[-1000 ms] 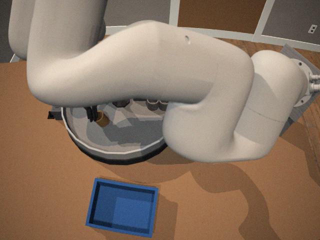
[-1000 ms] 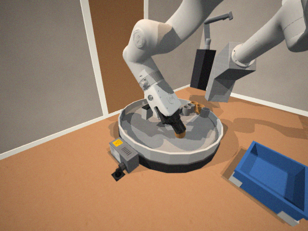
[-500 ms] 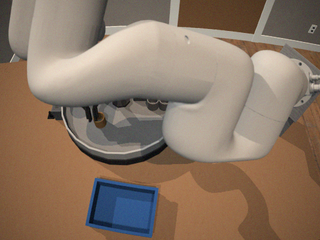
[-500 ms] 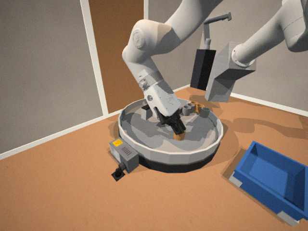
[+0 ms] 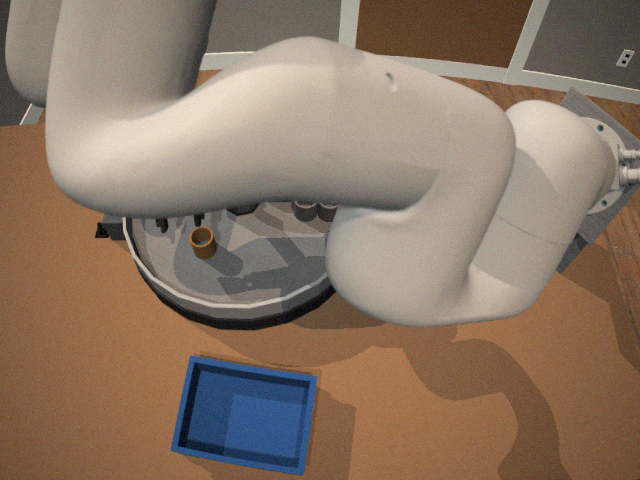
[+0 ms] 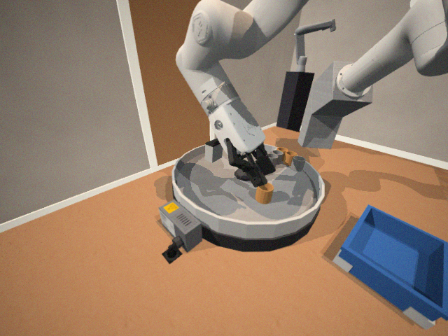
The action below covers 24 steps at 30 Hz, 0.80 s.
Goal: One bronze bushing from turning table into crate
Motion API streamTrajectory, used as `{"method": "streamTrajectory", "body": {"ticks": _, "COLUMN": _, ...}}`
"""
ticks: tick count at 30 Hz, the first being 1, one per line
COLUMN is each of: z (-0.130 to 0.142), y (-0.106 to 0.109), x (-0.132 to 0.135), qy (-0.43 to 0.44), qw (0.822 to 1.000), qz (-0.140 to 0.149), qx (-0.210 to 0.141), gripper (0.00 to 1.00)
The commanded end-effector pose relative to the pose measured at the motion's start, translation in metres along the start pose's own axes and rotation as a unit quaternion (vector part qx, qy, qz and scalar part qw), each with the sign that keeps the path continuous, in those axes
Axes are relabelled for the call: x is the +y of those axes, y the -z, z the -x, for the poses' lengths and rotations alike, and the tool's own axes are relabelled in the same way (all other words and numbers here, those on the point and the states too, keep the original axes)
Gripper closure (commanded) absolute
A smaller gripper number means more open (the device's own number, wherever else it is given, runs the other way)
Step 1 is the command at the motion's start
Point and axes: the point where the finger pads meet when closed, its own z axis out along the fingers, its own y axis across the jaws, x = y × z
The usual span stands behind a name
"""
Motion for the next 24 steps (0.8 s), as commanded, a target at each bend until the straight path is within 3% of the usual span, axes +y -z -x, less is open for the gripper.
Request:
{"method": "streamTrajectory", "body": {"ticks": 1, "z": 0.000, "y": 0.003, "x": 0.000, "qy": 0.001, "qw": 1.000, "qz": -0.001, "qx": 0.002, "gripper": 0.38}}
{"method": "streamTrajectory", "body": {"ticks": 18, "z": 0.001, "y": 0.001, "x": 0.009, "qy": 0.070, "qw": 0.997, "qz": 0.026, "qx": 0.022, "gripper": 0.38}}
{"method": "streamTrajectory", "body": {"ticks": 24, "z": 0.003, "y": -0.001, "x": 0.019, "qy": 0.139, "qw": 0.988, "qz": 0.052, "qx": 0.042, "gripper": 0.38}}
